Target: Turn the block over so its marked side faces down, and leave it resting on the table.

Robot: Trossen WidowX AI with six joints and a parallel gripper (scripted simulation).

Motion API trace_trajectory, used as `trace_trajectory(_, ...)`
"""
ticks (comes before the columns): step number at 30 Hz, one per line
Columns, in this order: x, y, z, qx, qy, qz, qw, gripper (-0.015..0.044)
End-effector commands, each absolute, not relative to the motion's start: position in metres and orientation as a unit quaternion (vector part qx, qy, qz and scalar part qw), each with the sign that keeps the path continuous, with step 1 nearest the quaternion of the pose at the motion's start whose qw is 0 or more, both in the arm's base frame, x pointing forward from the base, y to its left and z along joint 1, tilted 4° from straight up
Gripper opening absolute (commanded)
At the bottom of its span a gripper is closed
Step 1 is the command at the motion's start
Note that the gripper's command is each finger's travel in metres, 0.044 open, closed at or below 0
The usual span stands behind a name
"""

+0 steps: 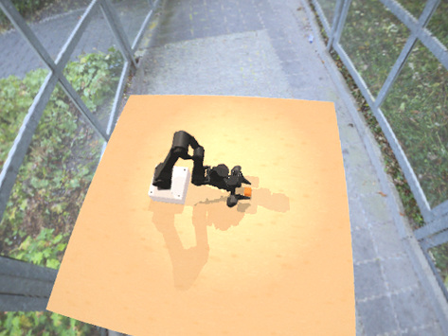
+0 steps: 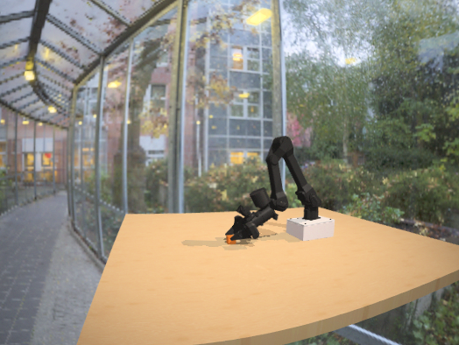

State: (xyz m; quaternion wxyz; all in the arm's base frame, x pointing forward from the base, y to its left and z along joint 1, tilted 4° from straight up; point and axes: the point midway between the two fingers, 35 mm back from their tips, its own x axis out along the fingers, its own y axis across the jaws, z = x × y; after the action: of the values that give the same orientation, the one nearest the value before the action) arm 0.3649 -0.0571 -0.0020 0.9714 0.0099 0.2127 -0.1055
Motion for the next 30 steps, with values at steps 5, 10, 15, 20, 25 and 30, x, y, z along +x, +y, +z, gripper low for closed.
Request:
trace_trajectory(5,0.3645,-0.0574,-0.0018,0.007,0.212,-0.106,0.971,0.044)
trace_trajectory(10,0.3645,-0.0574,-0.0018,0.007,0.212,-0.106,0.971,0.044)
trace_trajectory(15,0.3645,-0.0574,-0.0018,0.007,0.212,-0.106,0.971,0.044)
trace_trajectory(20,0.3645,-0.0574,-0.0018,0.007,0.212,-0.106,0.971,0.044)
trace_trajectory(25,0.3645,-0.0574,-0.0018,0.007,0.212,-0.106,0.971,0.044)
trace_trajectory(30,0.3645,-0.0574,-0.0018,0.007,0.212,-0.106,0.971,0.044)
